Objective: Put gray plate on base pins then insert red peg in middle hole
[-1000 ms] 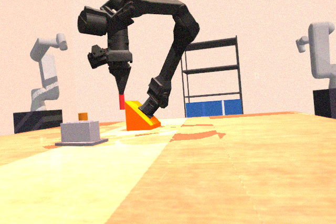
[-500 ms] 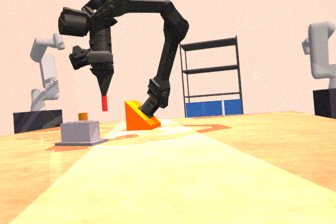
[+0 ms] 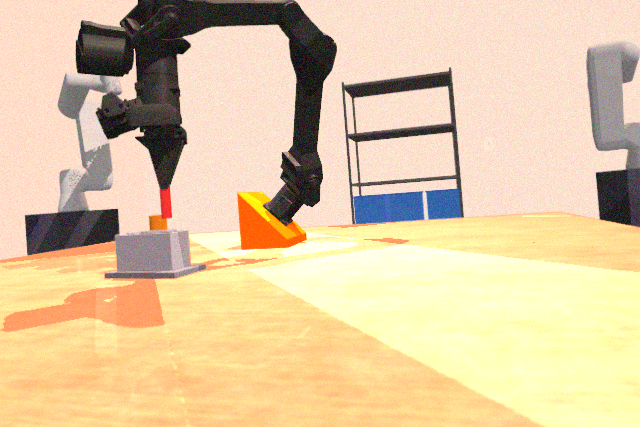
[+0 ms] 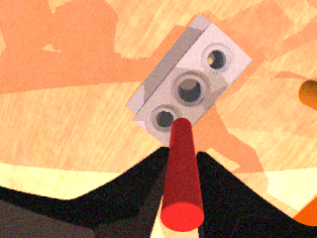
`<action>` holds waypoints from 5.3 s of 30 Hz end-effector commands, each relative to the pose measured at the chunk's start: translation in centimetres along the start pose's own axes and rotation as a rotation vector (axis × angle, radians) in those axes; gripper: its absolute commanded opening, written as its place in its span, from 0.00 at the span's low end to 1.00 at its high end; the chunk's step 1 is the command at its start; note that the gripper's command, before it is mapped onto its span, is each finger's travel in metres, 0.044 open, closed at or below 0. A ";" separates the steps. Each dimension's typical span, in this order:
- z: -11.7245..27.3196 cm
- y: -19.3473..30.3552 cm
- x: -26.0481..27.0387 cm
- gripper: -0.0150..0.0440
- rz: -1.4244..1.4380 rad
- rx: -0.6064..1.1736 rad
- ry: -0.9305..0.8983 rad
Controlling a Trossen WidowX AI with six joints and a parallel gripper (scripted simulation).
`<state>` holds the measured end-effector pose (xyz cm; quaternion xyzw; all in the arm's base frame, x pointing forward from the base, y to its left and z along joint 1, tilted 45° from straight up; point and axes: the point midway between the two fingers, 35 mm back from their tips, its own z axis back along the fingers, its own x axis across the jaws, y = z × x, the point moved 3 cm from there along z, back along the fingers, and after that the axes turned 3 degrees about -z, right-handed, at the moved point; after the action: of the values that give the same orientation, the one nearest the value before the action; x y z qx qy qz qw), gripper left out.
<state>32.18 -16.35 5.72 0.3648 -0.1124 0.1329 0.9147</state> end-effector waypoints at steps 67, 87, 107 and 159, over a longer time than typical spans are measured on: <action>-1.8 -2.3 -0.2 0.25 0.020 -0.008 0.007; -2.1 -2.0 0.0 0.25 0.020 -0.008 0.007; -2.1 -2.1 -0.1 0.25 0.021 -0.010 0.010; -0.3 -2.0 -0.6 0.51 0.014 -0.003 0.005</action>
<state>32.33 -17.44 3.85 0.3652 -0.1130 0.1367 0.9139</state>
